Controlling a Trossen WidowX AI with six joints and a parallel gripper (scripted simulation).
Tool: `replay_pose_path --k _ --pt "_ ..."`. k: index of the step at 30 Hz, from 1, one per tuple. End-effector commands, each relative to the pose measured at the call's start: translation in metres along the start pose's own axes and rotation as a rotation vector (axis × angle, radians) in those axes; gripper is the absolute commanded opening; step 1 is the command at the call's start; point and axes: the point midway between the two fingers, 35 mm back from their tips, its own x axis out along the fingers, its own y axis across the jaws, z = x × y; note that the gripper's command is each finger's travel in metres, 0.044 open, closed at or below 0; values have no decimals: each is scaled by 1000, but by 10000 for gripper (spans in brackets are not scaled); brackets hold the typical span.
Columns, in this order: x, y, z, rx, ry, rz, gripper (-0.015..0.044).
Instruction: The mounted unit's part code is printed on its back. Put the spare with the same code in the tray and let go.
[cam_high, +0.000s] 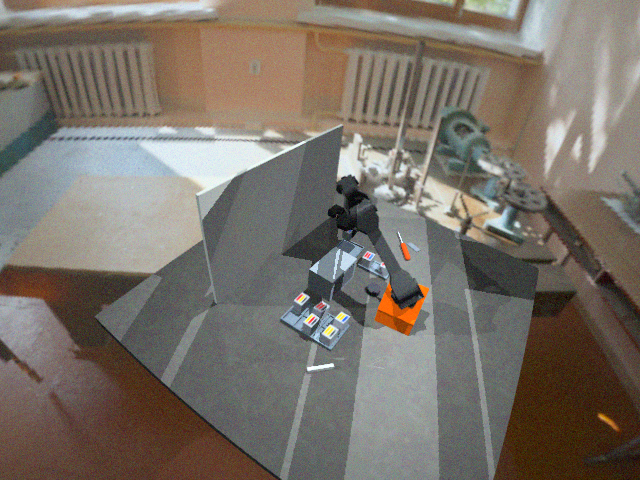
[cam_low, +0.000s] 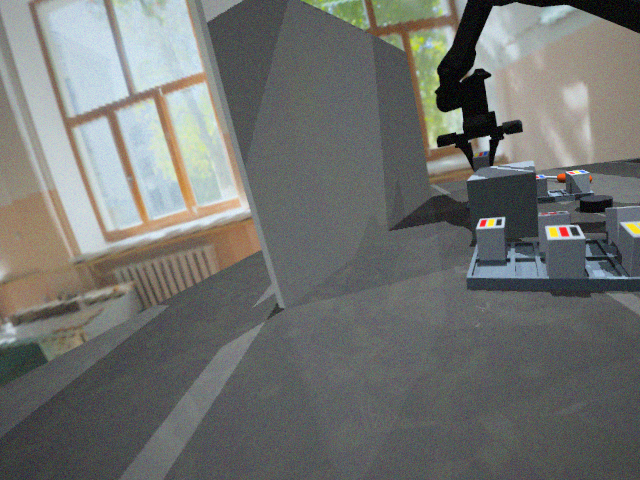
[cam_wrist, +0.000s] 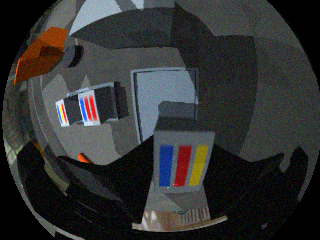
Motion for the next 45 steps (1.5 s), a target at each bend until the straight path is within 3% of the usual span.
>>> replay_pose_path --k 1,45 --pt "6 2 1 10 -8 2 0" --pt "50 7 5 9 -13 3 0"
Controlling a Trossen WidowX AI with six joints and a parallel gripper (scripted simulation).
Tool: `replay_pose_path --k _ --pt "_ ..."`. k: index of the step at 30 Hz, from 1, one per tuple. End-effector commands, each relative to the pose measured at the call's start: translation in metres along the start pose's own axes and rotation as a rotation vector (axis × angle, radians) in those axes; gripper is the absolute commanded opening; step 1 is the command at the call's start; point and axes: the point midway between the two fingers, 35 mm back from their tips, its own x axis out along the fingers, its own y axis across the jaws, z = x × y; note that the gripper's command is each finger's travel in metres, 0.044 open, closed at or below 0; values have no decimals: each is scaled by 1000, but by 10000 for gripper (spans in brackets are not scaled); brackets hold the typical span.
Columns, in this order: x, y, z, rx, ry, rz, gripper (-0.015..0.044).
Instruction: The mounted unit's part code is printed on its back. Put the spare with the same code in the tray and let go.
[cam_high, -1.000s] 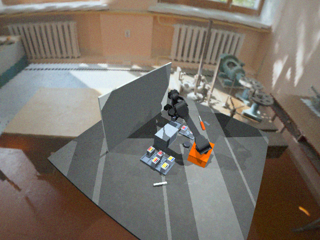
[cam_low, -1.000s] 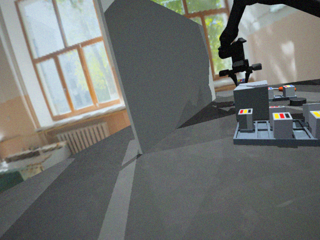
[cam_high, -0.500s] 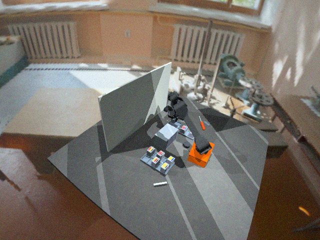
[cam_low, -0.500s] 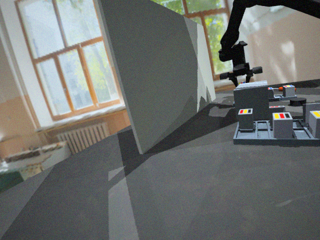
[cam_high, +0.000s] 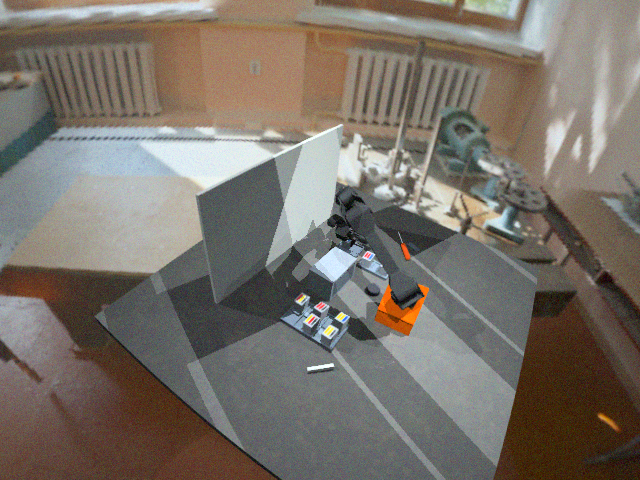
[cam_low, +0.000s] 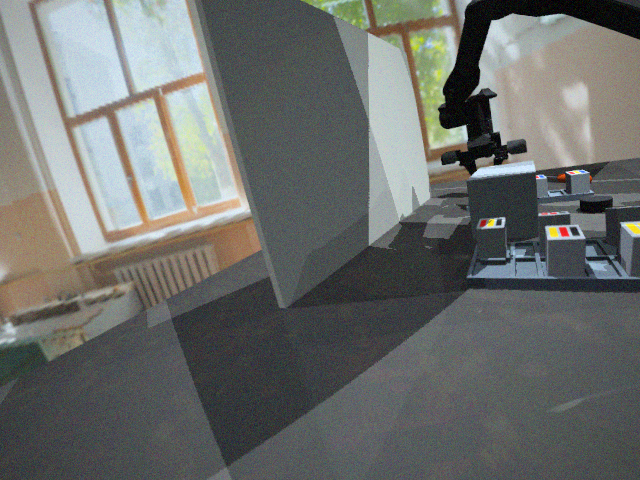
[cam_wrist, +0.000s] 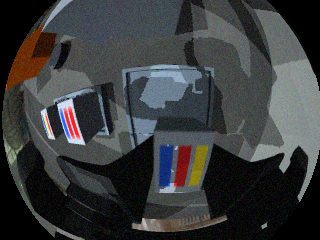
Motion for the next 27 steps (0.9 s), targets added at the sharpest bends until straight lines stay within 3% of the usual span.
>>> replay_pose_path --k 1,15,27 --pt "6 3 2 10 -9 3 0" --pt "16 5 3 10 -10 3 0" --pt "13 3 2 0 -3 2 315"
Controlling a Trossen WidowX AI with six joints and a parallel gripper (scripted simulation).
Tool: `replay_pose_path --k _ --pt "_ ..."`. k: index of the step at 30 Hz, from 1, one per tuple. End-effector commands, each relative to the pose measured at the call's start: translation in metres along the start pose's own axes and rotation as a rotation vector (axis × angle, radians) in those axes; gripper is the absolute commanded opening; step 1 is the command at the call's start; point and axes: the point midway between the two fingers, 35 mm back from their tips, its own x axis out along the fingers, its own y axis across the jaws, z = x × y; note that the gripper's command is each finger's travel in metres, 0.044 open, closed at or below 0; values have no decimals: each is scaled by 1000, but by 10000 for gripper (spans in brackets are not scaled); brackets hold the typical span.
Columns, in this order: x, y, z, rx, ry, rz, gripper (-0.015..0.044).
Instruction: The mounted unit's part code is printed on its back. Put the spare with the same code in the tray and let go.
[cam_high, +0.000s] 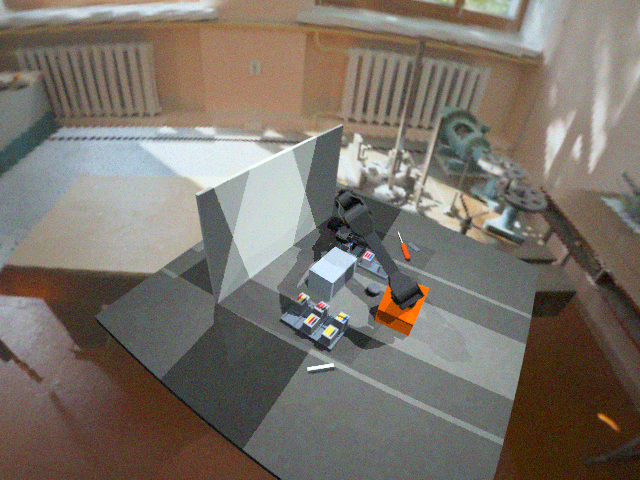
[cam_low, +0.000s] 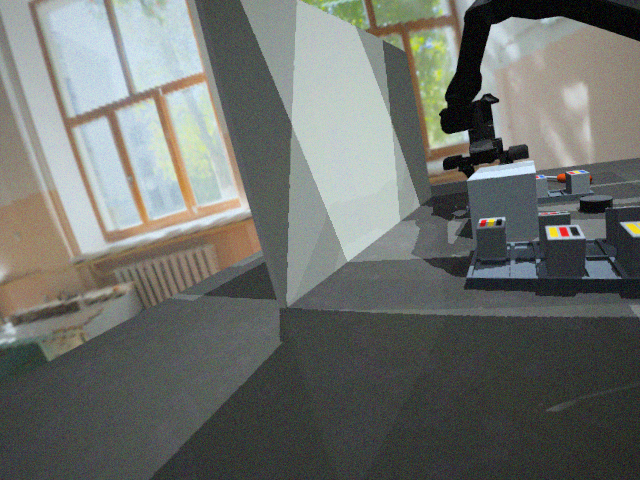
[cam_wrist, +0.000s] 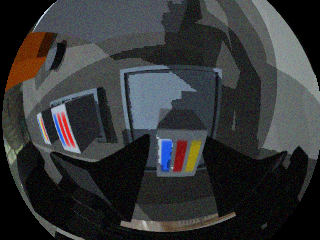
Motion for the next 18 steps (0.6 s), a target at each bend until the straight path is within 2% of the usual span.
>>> replay_pose_path --k 1,5,7,11,13,18 --pt "0 0 0 -1 0 0 341" --pt "0 0 0 -1 0 0 440" --pt "-11 -2 -1 0 1 0 440" --pt "-81 -2 -2 8 0 1 440" --pt "-105 1 -1 10 -2 2 440" --pt "-108 2 -1 10 -3 2 440"
